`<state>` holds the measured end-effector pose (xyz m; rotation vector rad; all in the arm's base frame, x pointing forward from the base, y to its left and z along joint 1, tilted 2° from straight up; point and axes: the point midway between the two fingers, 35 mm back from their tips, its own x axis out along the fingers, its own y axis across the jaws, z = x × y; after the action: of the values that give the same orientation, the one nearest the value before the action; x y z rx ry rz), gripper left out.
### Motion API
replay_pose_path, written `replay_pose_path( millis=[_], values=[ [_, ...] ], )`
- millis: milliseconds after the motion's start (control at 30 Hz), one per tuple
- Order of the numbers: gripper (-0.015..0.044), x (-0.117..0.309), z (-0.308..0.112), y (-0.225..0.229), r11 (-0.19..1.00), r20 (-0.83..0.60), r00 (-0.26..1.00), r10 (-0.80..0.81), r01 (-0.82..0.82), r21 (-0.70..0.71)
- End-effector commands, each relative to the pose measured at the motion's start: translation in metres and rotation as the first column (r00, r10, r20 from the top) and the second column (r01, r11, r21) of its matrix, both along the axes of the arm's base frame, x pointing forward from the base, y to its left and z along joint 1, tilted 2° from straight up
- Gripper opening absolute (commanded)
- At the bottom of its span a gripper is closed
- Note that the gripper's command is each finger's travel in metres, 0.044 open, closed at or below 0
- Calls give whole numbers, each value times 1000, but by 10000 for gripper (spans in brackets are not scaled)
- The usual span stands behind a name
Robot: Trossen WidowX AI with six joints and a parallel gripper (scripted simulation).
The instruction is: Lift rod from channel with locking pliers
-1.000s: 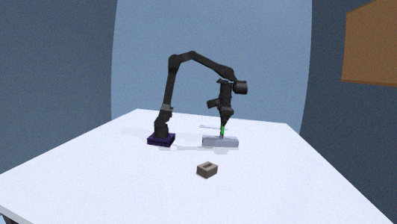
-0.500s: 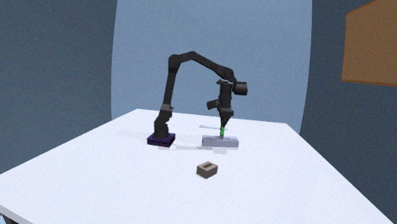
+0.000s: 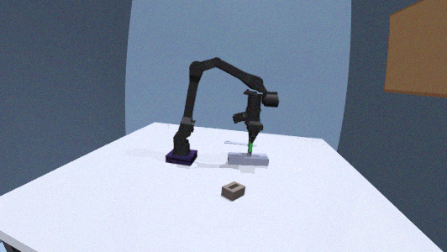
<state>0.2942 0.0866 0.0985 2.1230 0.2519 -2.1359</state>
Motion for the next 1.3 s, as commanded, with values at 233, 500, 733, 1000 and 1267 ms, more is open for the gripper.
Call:
replay_pose_path(
  millis=[233,500,733,1000,1267],
  values=[
    [271,1,-1,-2,1000,1,1000,3,-3,-4],
    [260,1,-1,-3,1000,1,1000,3,-3,-4],
    [251,1,-1,-4,1000,1,1000,3,-3,-4],
    [240,1,-1,-5,1000,1,1000,3,-3,-4],
    [230,1,-1,-6,1000,1,1000,3,-3,-4]
  ],
)
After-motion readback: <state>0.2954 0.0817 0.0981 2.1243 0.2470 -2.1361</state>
